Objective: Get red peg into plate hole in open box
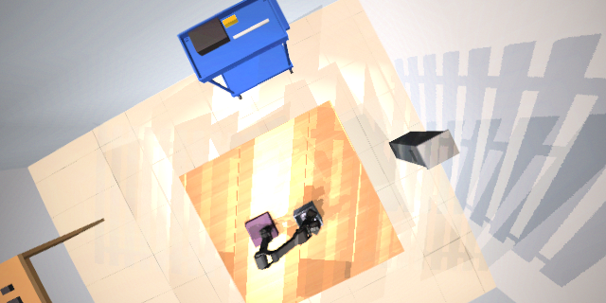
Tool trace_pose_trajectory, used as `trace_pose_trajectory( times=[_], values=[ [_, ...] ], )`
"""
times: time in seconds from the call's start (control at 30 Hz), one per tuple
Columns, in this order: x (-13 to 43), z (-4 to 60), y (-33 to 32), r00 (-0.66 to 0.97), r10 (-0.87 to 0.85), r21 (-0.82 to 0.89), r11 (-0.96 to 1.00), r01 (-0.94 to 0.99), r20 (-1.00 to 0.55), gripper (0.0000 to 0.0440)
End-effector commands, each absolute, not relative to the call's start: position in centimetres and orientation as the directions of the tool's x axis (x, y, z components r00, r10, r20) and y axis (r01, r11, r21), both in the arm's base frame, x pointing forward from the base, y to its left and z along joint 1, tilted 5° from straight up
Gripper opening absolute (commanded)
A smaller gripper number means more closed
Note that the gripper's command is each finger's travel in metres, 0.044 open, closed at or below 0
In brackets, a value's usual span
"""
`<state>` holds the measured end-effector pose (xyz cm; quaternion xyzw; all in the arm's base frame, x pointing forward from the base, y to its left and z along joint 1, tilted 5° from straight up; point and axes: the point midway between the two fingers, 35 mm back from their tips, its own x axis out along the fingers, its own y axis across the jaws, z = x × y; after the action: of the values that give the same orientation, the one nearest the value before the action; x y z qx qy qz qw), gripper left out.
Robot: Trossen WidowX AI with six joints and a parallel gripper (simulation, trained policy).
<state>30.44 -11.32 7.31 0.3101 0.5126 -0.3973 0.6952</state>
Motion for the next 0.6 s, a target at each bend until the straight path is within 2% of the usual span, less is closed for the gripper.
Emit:
trace_pose_trajectory(
  times=[0.0, 0.57],
  values=[
    [31.3, 7.5, -12.0, 0.153, -0.242, 0.01, 0.504, 0.864, -0.958, 0.0149],
    [33.7, 8.0, -14.6, 0.122, -0.227, -0.018, 0.532, 0.846, -0.966, 0.0123]
  ],
)
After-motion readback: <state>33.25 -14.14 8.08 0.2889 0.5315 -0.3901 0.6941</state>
